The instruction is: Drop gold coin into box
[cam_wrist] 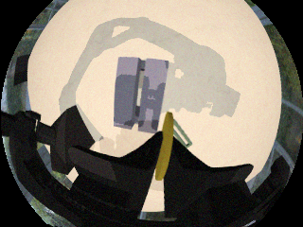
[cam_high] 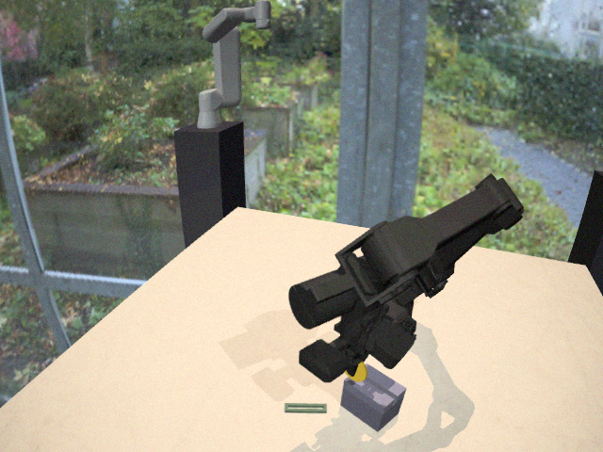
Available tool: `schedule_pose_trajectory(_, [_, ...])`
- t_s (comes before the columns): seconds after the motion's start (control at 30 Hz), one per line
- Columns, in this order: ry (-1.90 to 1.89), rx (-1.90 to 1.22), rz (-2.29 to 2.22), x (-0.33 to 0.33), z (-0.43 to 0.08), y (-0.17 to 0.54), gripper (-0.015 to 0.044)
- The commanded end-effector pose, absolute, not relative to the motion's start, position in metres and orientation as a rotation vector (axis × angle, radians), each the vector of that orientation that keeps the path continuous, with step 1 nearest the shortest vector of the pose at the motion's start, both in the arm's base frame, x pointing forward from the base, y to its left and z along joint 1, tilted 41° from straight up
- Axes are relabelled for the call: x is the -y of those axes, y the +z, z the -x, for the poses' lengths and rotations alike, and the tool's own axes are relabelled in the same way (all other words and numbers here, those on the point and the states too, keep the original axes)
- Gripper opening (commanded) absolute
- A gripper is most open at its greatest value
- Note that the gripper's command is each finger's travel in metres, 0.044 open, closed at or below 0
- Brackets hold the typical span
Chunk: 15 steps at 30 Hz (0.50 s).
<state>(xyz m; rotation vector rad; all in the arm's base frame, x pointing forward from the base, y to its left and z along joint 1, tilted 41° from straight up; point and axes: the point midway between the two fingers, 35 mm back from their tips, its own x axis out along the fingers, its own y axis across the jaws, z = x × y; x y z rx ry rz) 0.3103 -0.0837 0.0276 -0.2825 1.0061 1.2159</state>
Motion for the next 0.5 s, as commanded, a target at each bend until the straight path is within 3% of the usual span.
schedule_pose_trajectory(0.0, [1.213,-1.004,0.277,0.077,-0.308,0.033,0.0])
schedule_pose_trajectory(0.47, [1.215,-1.002,0.274,0.051,-0.293,0.051,0.0])
